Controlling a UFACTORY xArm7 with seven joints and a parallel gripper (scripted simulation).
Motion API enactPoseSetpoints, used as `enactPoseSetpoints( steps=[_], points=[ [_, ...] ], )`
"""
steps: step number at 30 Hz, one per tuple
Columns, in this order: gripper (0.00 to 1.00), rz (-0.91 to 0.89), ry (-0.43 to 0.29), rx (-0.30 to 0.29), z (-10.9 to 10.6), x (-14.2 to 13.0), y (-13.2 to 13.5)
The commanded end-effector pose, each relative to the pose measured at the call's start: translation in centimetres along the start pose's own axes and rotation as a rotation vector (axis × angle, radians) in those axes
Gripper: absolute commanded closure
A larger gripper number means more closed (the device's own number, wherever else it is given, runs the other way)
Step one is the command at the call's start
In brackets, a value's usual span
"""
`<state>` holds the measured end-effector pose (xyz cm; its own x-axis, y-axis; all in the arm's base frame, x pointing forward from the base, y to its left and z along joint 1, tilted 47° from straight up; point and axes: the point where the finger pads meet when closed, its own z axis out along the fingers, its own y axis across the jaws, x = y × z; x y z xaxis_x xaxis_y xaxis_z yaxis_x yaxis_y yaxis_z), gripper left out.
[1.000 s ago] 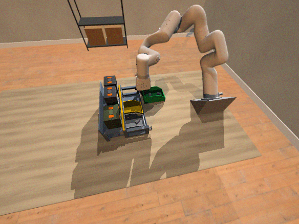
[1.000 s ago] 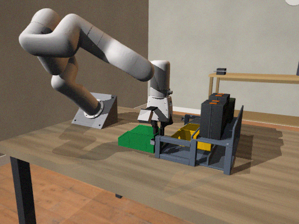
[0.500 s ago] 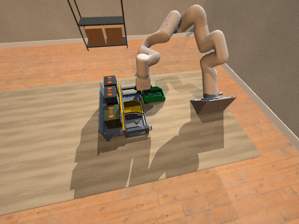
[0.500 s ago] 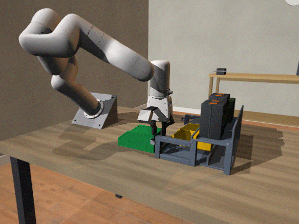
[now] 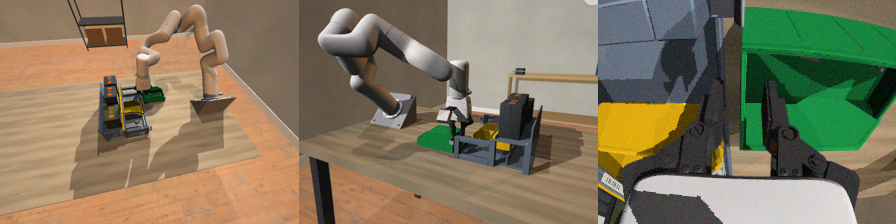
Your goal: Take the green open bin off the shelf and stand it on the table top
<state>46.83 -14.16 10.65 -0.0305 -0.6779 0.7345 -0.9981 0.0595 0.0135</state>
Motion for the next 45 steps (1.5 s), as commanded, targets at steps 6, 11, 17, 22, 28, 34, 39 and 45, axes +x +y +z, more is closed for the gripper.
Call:
enactPoseSetpoints(
  steps=[6,11,17,22,28,34,39,45],
  points=[
    [0.67,0.0,-0.001,0.005,-0.2,-0.1,-0.1],
    [0.67,0.0,-0.001,0.005,-0.2,-0.1,-0.1],
    [0.67,0.0,-0.001,0.005,-0.2,-0.1,-0.1],
    [0.67,0.0,-0.001,0.005,-0.2,-0.1,-0.1],
    [0.67,0.0,-0.001,0.005,-0.2,-0.1,-0.1],
    [0.67,0.0,-0.001,0.005,-0.2,-0.1,-0.1],
    [0.67,0.0,-0.001,0.004,-3.5,-0.1,-0.1],
    [0.67,0.0,-0.001,0.004,-5.7,-0.1,-0.1]
  ],
)
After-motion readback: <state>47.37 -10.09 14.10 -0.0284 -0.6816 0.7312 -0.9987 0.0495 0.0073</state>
